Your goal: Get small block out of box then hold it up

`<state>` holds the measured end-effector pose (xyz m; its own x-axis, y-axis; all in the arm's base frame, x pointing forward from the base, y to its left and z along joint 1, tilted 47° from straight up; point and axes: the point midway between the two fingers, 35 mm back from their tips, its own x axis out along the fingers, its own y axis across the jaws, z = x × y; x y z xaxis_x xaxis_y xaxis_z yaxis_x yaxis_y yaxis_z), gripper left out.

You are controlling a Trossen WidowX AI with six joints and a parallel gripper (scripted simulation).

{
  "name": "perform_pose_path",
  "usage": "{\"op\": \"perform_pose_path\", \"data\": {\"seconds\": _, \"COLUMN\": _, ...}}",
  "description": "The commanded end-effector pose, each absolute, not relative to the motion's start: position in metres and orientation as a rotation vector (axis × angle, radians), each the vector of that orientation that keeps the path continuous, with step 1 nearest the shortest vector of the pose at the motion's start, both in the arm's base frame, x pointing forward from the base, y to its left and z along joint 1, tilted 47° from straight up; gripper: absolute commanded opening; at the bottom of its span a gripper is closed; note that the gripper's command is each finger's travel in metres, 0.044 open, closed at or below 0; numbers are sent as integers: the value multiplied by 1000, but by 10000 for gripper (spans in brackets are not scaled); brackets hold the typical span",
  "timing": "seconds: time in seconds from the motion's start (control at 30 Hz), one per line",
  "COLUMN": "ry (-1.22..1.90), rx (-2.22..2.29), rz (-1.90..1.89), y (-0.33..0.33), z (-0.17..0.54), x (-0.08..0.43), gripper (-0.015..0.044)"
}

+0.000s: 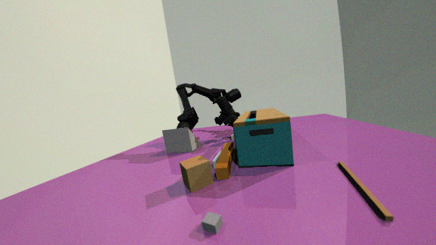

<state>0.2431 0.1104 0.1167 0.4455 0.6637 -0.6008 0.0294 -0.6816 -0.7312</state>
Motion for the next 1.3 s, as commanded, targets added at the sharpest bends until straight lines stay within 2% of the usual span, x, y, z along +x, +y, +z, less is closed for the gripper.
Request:
{"op": "perform_pose_path", "data": {"seconds": 0.0, "ry": -572, "rx": -2040, "rz": 1253, "y": 115, "z": 111, "x": 242, "gripper": 285}}
{"op": "perform_pose_path", "data": {"seconds": 0.33, "ry": -574, "rx": -2037, "rz": 1246, "y": 125, "z": 103, "x": 241, "gripper": 285}}
{"op": "perform_pose_path", "data": {"seconds": 0.6, "ry": -574, "rx": -2037, "rz": 1246, "y": 125, "z": 103, "x": 241, "gripper": 75}}
{"op": "perform_pose_path", "data": {"seconds": 0.67, "ry": -574, "rx": -2037, "rz": 1246, "y": 125, "z": 103, "x": 241, "gripper": 62}}
{"op": "perform_pose_path", "data": {"seconds": 0.77, "ry": -573, "rx": -2039, "rz": 1249, "y": 121, "z": 106, "x": 242, "gripper": 0}}
{"op": "perform_pose_path", "data": {"seconds": 1.27, "ry": -576, "rx": -2041, "rz": 1247, "y": 80, "z": 145, "x": 239, "gripper": 0}}
